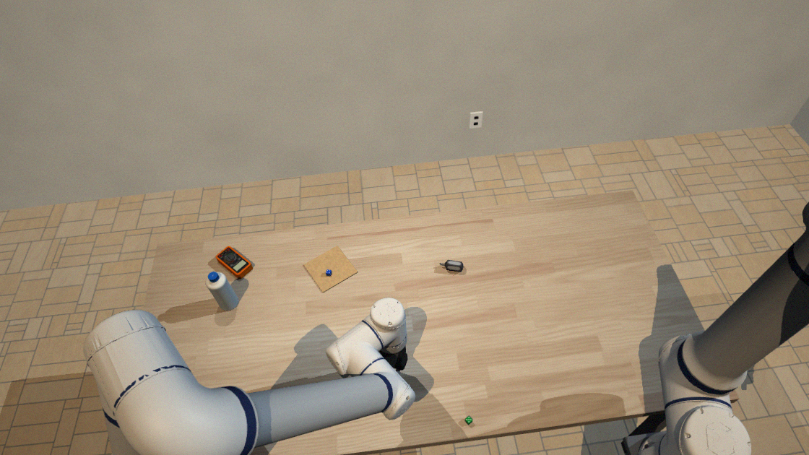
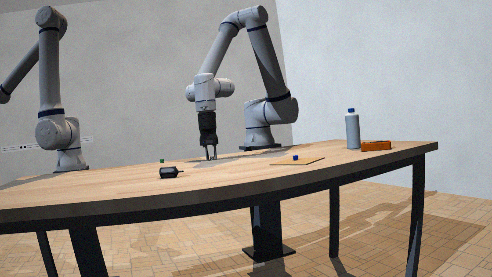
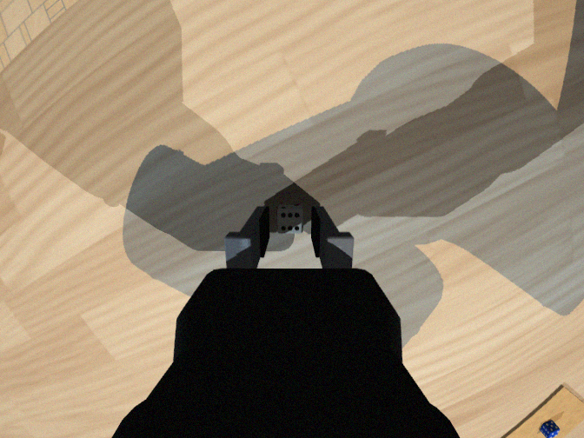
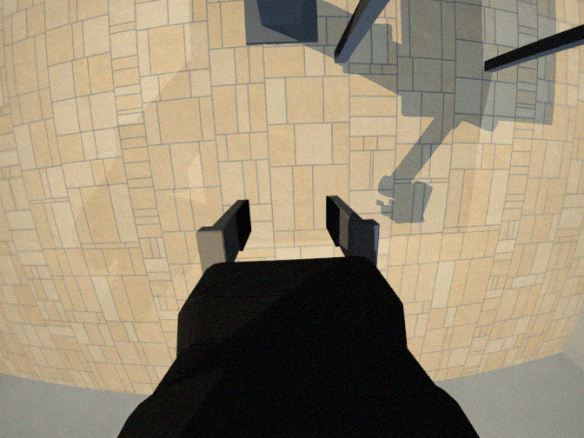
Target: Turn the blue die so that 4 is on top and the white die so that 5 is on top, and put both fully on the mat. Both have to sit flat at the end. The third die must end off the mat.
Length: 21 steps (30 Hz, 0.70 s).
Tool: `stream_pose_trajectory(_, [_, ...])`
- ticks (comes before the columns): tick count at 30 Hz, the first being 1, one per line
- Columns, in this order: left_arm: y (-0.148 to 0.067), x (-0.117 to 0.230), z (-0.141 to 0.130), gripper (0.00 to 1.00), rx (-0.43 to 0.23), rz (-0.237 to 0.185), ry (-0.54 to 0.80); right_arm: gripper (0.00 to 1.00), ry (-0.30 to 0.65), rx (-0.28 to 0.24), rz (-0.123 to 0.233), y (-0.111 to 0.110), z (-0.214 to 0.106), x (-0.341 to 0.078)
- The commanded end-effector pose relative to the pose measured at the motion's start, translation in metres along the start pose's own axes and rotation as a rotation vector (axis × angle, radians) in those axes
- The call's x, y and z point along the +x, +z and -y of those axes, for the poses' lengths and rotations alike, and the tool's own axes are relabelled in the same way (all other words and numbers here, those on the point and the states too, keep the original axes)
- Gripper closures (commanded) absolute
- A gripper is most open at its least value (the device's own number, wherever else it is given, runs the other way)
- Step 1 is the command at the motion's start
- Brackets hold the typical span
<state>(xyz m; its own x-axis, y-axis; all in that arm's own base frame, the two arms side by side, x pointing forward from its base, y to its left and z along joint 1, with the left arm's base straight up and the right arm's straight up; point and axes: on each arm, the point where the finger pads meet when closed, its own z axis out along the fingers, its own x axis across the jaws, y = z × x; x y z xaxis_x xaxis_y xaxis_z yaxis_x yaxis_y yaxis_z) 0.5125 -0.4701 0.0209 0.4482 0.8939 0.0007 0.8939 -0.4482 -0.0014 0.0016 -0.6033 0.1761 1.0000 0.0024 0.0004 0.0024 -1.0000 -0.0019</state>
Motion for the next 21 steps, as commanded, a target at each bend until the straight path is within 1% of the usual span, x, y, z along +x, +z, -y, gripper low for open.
stream_pose_trajectory(1, [-0.0006,-0.0003,-0.0006,0.36,-0.001,0.001,0.000,0.00,0.000,-0.002,0.000,-0.0009,-0.0007,-0.0002])
stream_pose_trajectory(13, [-0.0006,-0.0003,-0.0006,0.36,-0.001,0.001,0.000,0.00,0.000,-0.002,0.000,-0.0009,-0.0007,-0.0002])
stream_pose_trajectory(14, [-0.0006,-0.0003,-0.0006,0.66,-0.001,0.001,0.000,0.00,0.000,-0.002,0.000,-0.0009,-0.0007,-0.0002])
stream_pose_trajectory(21, [-0.0006,-0.0003,-0.0006,0.66,-0.001,0.001,0.000,0.00,0.000,-0.002,0.000,-0.0009,-0.0007,-0.0002])
